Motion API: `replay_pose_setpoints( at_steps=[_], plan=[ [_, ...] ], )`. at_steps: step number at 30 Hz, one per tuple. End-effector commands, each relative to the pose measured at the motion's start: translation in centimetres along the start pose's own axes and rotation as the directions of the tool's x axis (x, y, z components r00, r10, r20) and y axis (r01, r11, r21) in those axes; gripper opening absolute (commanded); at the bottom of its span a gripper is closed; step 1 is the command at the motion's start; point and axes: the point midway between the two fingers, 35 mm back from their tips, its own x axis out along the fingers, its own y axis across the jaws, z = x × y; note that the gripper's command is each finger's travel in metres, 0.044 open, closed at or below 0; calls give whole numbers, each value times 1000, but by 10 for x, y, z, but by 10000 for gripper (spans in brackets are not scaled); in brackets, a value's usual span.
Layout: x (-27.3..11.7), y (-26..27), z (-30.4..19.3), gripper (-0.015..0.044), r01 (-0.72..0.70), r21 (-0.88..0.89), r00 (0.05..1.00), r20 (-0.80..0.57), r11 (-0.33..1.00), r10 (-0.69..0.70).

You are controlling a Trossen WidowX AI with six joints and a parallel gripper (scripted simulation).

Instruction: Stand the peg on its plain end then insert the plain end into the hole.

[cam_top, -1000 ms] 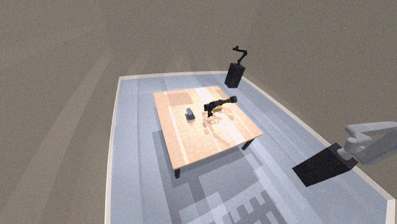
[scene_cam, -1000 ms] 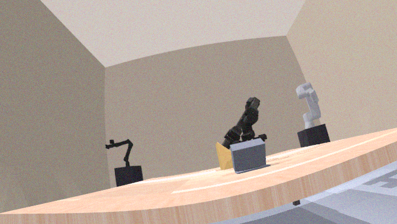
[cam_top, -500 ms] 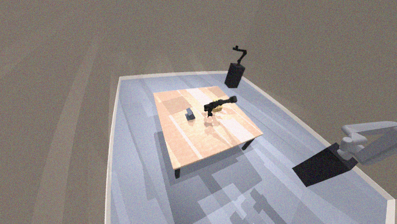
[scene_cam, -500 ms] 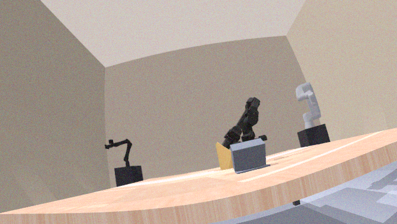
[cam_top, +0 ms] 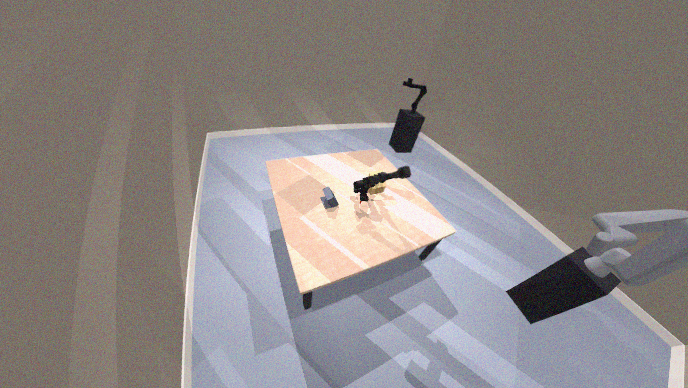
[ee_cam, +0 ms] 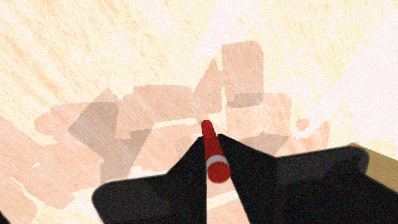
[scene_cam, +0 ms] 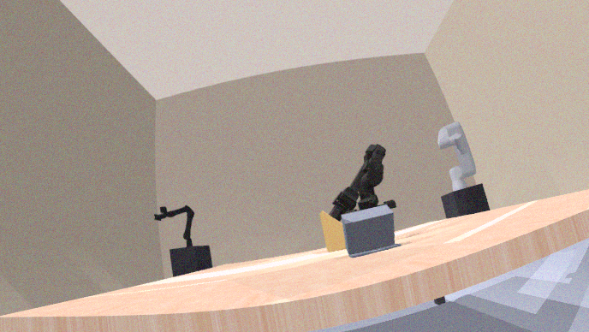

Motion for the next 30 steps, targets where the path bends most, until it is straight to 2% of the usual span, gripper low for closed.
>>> replay_pose_setpoints(
  at_steps=[1, 24, 30],
  plan=[
    [-5, 1, 2, 0, 1, -3, 1000, 3, 1000, -1],
    [-77, -5, 4, 0, -1, 3, 1000, -1, 1000, 1],
    [-78, -6, 5, 0, -2, 5, 1000, 7, 1000, 2]
  ],
)
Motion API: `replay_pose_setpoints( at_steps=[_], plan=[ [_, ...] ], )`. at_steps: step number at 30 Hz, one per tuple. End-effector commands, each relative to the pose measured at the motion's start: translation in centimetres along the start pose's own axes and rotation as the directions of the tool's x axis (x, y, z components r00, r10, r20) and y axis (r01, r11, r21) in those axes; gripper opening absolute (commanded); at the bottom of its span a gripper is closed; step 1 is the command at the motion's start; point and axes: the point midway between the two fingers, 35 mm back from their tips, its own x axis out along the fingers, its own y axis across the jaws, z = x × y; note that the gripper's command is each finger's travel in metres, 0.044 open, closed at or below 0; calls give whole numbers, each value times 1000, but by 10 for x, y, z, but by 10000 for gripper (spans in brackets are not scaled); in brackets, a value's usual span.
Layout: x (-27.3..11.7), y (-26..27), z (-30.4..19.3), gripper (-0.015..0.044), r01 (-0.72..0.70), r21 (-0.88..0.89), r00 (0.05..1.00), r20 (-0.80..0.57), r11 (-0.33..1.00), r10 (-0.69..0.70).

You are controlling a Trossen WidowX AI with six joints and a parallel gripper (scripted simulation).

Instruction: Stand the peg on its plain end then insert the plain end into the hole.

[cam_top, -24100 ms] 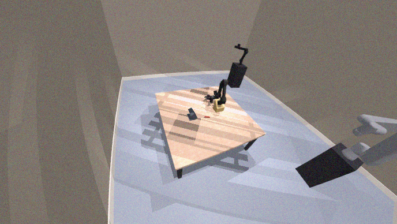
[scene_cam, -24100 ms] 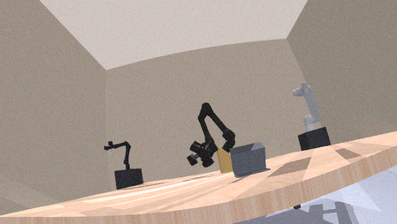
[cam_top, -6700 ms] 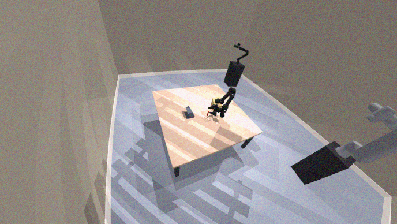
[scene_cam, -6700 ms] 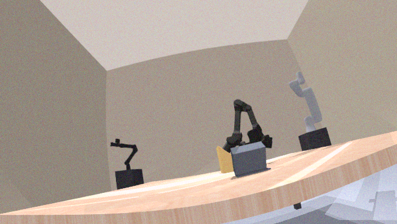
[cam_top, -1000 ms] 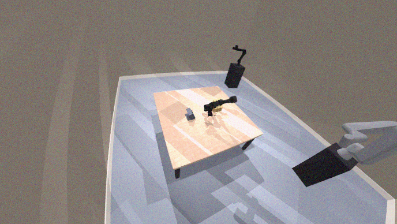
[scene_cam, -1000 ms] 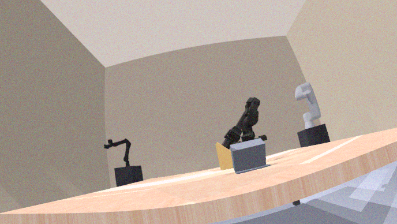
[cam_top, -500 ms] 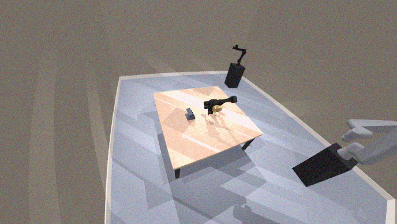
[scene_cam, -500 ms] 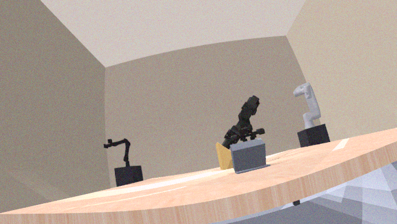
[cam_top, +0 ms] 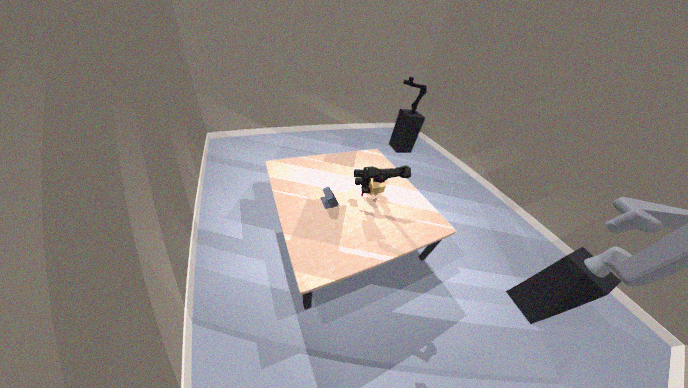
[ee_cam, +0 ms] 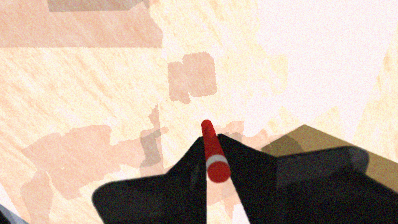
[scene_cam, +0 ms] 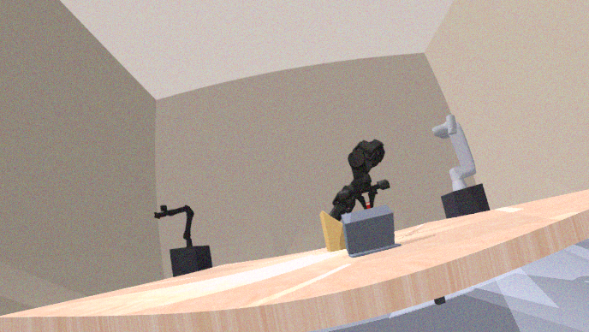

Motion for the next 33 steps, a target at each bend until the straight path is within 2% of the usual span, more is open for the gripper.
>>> replay_pose_setpoints(
  at_steps=[1, 33],
  plan=[
    [-2, -1, 3, 0, 5, -4, 1000, 14, 1000, -5],
    [12, -18, 33, 0, -5, 28, 984, 181, 1000, 0]
  ],
)
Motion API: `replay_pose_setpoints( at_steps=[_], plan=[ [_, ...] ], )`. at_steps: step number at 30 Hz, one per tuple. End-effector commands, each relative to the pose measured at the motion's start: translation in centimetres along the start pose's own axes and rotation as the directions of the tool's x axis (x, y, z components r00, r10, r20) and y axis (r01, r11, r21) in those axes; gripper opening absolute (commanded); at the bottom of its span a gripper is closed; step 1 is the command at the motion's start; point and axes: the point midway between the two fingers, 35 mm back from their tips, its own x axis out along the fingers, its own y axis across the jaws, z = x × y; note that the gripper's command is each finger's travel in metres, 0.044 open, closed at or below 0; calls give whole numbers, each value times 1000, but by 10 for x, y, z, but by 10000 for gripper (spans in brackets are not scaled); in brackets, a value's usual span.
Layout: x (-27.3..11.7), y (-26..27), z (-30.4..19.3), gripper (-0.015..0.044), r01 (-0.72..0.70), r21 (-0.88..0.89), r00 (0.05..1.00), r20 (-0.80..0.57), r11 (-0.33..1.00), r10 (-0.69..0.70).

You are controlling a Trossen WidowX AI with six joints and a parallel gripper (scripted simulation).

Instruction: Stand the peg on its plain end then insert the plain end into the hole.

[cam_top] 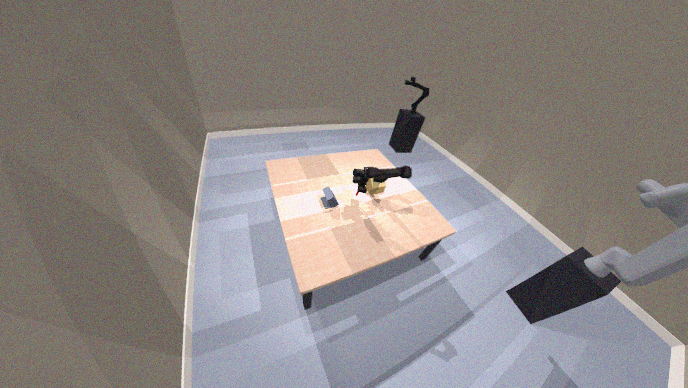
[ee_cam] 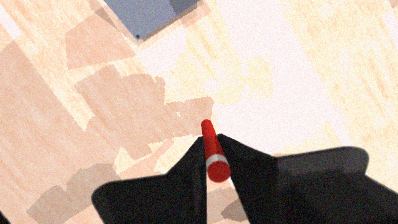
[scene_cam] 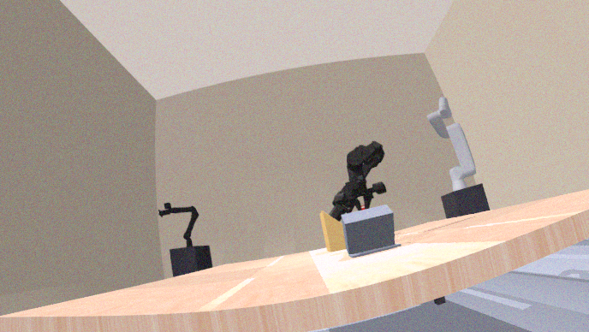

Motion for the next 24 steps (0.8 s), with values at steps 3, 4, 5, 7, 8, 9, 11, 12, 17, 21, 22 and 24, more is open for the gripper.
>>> replay_pose_setpoints(
  at_steps=[3, 4, 5, 7, 8, 9, 11, 12, 17, 21, 22, 24],
  plan=[
    [4, -5, 4, 0, 2, 12, 999, 33, 1000, -2],
    [4, -5, 5, 0, 1, 13, 999, 38, 1000, -2],
    [4, -5, 6, 0, 0, 14, 999, 43, 1000, -1],
    [5, -6, 8, 0, -1, 17, 999, 54, 1000, 0],
    [6, -7, 9, 0, -2, 18, 998, 59, 1000, 1],
    [6, -7, 9, 0, -3, 19, 998, 64, 1000, 2],
    [7, -8, 11, 0, -5, 21, 997, 75, 1000, 4],
    [7, -8, 12, 0, -6, 22, 997, 80, 1000, 4],
    [9, -10, 16, 0, -12, 28, 994, 107, 1000, 9],
    [10, -11, 19, 0, -17, 32, 992, 128, 999, 13],
    [11, -12, 20, 0, -19, 33, 991, 133, 999, 14],
    [11, -12, 21, 0, -22, 35, 989, 144, 999, 17]
  ],
)
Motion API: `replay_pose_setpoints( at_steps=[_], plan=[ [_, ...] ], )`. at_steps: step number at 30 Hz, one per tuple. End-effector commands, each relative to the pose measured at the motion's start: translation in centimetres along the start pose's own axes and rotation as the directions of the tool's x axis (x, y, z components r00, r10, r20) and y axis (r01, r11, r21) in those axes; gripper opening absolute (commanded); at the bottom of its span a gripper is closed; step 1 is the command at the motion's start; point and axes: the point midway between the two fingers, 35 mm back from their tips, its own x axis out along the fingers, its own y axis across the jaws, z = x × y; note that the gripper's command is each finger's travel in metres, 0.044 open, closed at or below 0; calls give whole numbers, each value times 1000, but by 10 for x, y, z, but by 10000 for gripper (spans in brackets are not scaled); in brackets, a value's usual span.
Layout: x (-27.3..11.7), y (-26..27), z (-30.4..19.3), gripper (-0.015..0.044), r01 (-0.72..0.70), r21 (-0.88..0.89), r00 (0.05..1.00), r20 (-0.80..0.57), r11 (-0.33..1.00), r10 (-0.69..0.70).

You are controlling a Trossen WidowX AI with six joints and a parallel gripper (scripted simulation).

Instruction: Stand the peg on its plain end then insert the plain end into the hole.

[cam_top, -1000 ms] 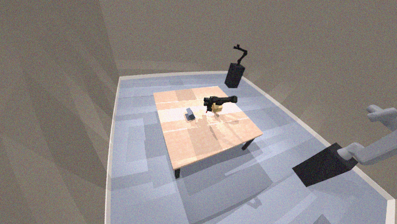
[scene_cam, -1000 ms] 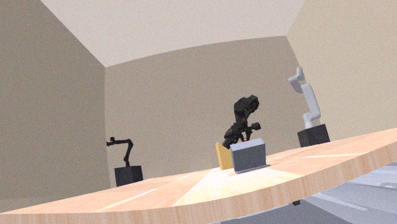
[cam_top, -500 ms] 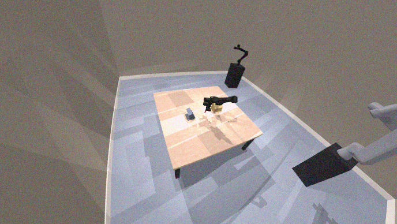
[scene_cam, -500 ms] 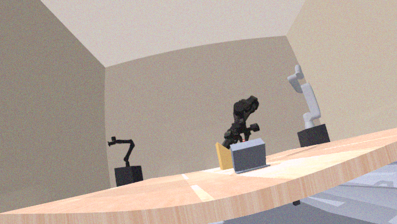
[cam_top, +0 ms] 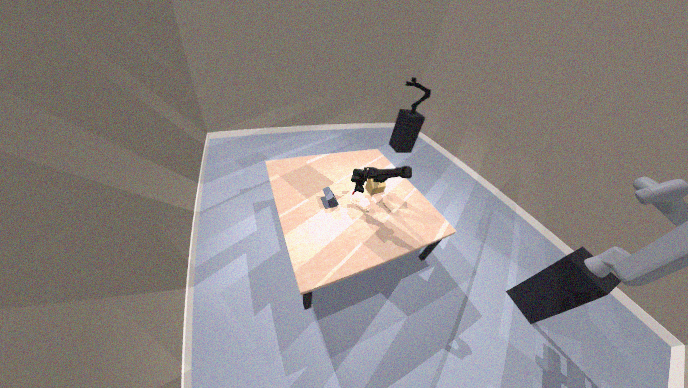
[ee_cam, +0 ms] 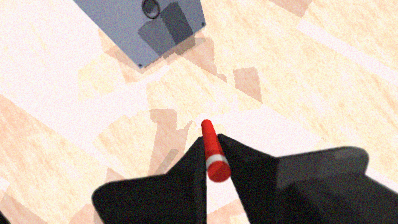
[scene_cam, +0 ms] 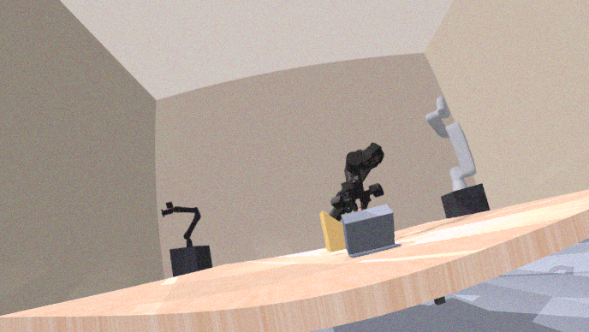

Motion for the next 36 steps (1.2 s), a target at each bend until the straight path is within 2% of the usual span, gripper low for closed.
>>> replay_pose_setpoints(
  at_steps=[1, 36],
  plan=[
    [2, -3, 2, 0, 1, 10, 1000, 23, 1000, -1],
    [10, -10, 25, 0, -70, 49, 977, 205, 996, 59]
  ],
)
